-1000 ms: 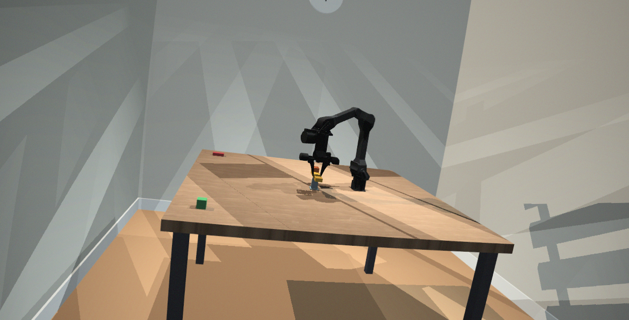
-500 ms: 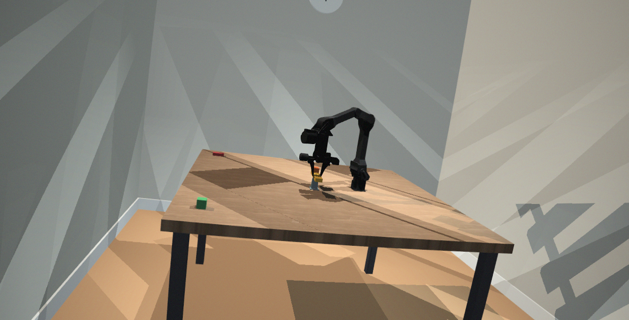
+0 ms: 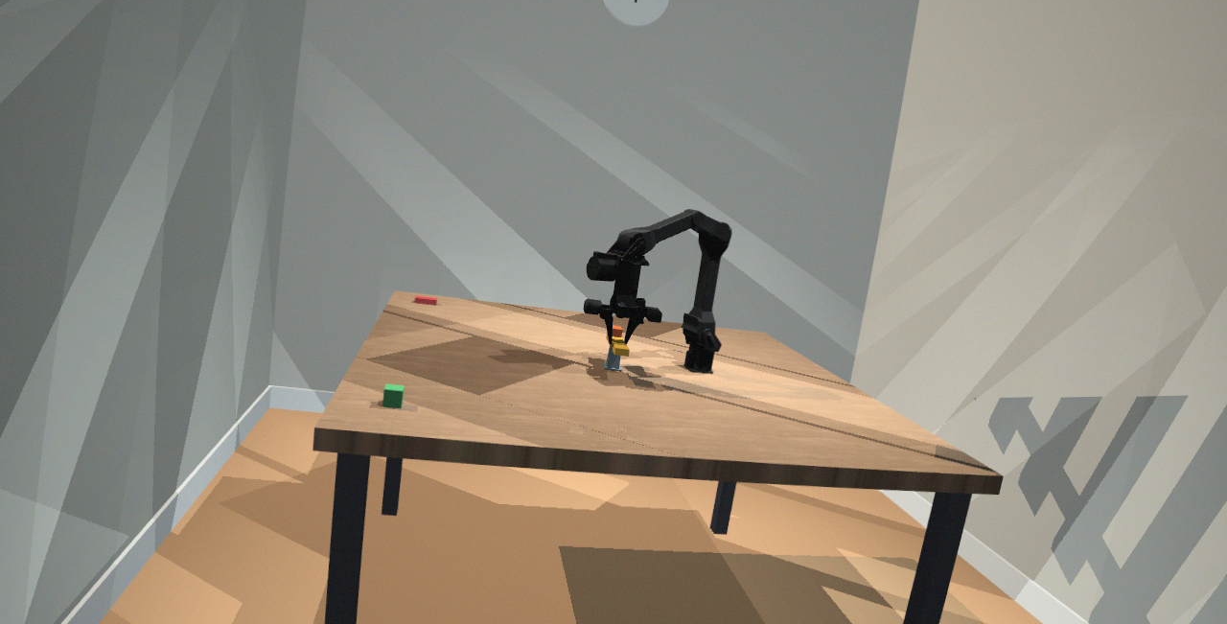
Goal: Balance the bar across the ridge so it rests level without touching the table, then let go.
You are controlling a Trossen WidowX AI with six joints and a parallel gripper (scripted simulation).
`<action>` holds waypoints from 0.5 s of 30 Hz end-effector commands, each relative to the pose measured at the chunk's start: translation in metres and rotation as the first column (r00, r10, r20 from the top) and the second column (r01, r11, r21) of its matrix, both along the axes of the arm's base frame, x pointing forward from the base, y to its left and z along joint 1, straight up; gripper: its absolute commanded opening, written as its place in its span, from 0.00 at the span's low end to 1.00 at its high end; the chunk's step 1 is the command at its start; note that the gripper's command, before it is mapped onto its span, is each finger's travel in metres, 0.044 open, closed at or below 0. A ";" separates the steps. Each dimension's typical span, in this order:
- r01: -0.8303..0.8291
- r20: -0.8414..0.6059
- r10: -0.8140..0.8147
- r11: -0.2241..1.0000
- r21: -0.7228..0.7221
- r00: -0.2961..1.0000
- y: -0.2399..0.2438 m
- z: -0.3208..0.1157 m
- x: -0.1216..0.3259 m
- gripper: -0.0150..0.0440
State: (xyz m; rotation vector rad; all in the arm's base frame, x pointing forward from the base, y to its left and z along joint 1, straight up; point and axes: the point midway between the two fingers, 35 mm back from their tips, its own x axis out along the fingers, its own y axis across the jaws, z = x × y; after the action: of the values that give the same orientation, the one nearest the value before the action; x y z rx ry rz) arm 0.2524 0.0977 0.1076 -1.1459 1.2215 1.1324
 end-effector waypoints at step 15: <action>-0.004 0.001 0.004 1.000 -0.002 1.000 0.000 -0.002 0.000 0.25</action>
State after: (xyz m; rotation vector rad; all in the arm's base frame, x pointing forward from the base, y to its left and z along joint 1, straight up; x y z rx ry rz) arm 0.2524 0.0977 0.1063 -1.1459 1.2216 1.1323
